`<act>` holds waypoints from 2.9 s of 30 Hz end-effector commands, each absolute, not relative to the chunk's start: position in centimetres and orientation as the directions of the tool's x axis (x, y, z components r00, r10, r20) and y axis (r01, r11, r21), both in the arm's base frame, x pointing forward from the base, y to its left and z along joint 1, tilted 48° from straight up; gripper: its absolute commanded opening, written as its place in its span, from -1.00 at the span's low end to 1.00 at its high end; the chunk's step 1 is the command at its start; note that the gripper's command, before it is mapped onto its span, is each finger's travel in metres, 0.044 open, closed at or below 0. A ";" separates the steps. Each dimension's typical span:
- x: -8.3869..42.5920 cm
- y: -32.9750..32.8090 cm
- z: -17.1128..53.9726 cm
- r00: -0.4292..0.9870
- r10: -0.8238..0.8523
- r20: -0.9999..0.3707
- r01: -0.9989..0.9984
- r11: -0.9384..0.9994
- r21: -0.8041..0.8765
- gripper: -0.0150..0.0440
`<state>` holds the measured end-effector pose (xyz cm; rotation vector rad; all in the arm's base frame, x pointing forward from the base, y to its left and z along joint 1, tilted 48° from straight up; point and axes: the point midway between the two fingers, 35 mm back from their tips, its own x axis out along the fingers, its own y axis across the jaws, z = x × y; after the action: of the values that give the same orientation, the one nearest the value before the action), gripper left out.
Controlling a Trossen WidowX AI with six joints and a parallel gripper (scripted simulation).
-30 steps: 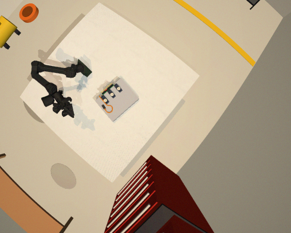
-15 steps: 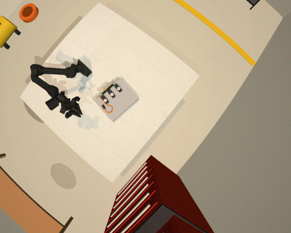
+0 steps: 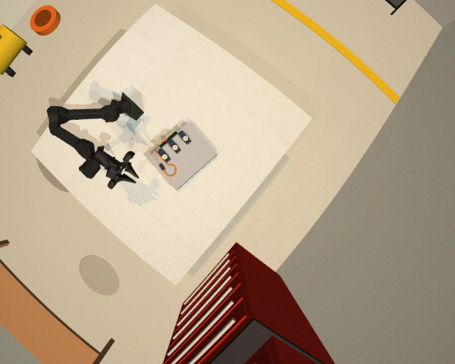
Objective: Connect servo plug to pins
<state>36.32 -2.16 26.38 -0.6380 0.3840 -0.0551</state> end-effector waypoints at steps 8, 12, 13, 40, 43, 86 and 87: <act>37.6 -2.7 24.3 0.861 -0.231 -0.454 -0.225 0.628 -0.745 -0.10; 37.9 -2.9 23.4 0.830 -0.253 -0.498 -0.297 0.554 -0.778 -0.10; 38.0 -3.0 23.2 0.821 -0.259 -0.508 -0.316 0.535 -0.784 -0.10; 39.1 -4.2 17.5 0.553 -0.419 -0.720 -0.803 -0.039 -0.594 -0.10; 39.1 -4.4 16.9 0.520 -0.437 -0.734 -0.840 -0.103 -0.533 -0.10; 38.7 -6.0 10.7 0.066 -0.698 -0.714 -0.461 -0.656 0.598 -0.10; 38.7 -6.1 10.6 0.057 -0.703 -0.709 -0.432 -0.657 0.618 -0.10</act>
<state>38.43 -6.14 10.58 -2.4069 1.3607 1.7980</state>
